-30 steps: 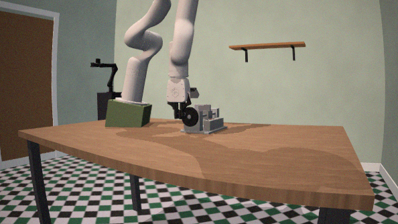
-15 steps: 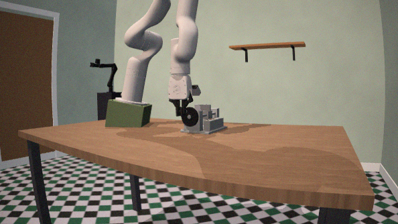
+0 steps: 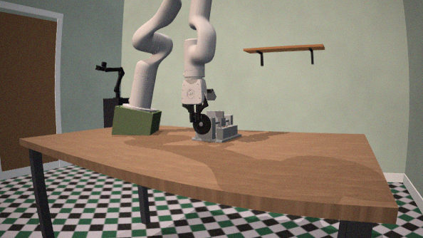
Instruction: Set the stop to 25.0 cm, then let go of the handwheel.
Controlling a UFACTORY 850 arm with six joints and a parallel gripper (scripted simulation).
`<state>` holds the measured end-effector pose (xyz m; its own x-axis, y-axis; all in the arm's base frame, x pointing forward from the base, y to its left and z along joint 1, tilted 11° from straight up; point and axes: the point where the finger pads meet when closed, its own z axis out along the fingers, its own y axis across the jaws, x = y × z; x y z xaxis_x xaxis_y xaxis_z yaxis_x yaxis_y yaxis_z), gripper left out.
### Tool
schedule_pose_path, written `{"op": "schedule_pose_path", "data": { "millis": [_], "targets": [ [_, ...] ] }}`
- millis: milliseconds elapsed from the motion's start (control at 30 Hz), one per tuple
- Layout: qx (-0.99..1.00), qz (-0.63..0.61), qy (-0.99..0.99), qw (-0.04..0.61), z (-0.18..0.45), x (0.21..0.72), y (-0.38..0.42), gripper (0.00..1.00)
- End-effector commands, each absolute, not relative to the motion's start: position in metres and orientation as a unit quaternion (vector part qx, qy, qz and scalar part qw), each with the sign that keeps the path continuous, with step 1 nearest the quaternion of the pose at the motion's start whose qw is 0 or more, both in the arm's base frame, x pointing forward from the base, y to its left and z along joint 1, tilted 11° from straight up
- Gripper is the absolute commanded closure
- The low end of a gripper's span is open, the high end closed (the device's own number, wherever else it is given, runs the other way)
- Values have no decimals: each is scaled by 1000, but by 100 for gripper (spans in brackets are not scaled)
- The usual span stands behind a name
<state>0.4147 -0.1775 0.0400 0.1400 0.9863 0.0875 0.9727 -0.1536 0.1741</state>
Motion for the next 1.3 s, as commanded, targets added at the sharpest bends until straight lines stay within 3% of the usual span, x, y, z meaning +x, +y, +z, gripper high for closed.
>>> {"op": "schedule_pose_path", "data": {
  "millis": [0, 1267],
  "targets": [
    [754, 89, 650, 33, 42, 420, -179, 94],
    [754, 89, 650, 33, 12, 454, -181, 94]
  ]
}}
